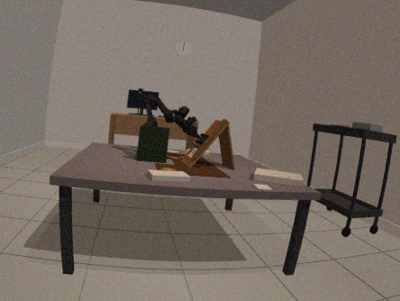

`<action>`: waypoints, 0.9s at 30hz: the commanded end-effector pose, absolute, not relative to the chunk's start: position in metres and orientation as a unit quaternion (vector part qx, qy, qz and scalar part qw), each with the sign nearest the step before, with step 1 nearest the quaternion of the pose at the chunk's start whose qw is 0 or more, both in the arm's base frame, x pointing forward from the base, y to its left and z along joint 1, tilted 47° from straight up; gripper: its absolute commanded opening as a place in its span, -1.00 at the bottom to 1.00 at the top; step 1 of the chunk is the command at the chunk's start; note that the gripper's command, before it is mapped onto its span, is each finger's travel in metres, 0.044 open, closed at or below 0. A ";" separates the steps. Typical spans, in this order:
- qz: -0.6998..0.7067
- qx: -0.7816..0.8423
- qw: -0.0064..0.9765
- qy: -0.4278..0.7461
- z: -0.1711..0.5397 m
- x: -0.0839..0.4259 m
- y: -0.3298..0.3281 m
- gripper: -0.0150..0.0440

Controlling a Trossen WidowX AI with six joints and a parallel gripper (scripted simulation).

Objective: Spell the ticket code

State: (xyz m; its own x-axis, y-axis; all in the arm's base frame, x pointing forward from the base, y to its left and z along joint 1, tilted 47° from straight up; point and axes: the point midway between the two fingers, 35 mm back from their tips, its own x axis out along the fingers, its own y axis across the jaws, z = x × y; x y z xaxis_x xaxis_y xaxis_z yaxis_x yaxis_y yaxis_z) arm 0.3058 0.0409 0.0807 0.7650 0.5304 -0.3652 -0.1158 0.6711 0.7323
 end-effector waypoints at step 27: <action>0.188 0.358 0.868 0.287 0.071 0.307 0.032 -0.49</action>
State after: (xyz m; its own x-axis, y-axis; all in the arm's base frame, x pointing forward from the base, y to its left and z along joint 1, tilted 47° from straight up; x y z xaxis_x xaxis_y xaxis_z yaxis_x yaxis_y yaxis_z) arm 0.3073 0.0329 0.0719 0.7650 0.5301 -0.3658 -0.1155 0.6716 0.7319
